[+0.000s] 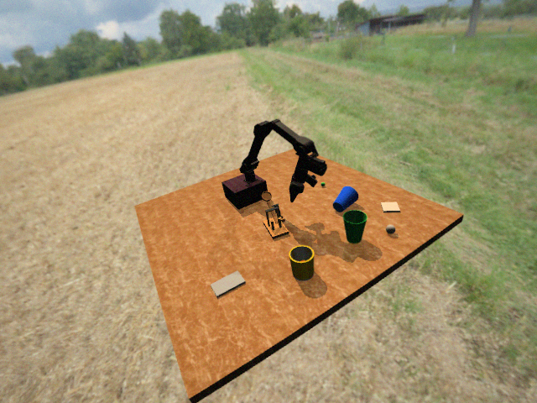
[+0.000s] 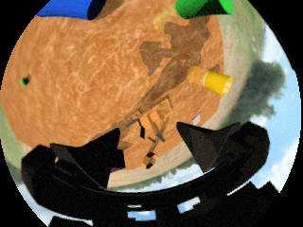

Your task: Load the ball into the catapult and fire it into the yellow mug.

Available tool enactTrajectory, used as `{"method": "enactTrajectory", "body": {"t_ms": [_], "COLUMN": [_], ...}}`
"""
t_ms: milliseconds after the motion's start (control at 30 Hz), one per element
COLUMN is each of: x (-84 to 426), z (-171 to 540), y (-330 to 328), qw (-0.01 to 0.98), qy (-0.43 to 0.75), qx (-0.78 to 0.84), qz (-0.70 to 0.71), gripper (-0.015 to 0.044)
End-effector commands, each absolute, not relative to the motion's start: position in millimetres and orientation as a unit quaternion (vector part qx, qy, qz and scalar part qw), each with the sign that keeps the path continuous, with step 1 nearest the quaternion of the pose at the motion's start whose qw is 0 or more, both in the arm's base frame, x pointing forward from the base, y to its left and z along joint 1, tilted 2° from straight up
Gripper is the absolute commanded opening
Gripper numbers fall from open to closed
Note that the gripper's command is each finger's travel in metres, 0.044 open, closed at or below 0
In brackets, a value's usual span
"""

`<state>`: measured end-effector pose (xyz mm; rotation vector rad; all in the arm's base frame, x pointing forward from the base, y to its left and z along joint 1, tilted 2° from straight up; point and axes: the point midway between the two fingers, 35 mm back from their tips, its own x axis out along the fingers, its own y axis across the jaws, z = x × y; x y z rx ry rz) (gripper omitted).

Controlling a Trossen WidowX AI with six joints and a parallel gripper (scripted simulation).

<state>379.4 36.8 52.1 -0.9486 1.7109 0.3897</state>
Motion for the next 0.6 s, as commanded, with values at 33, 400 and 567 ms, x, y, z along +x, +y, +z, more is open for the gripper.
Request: {"method": "enactTrajectory", "body": {"t_ms": [33, 400, 567], "x": [401, 455, 480], "z": [55, 78, 92], "y": [30, 0, -17], "qw": [0.592, 0.703, 0.749], "qy": [0.711, 0.663, 0.632], "qx": [-0.353, -0.243, -0.190], "qz": [0.142, 0.085, 0.059], "gripper": [0.0440, 0.0440, 0.0440]}}
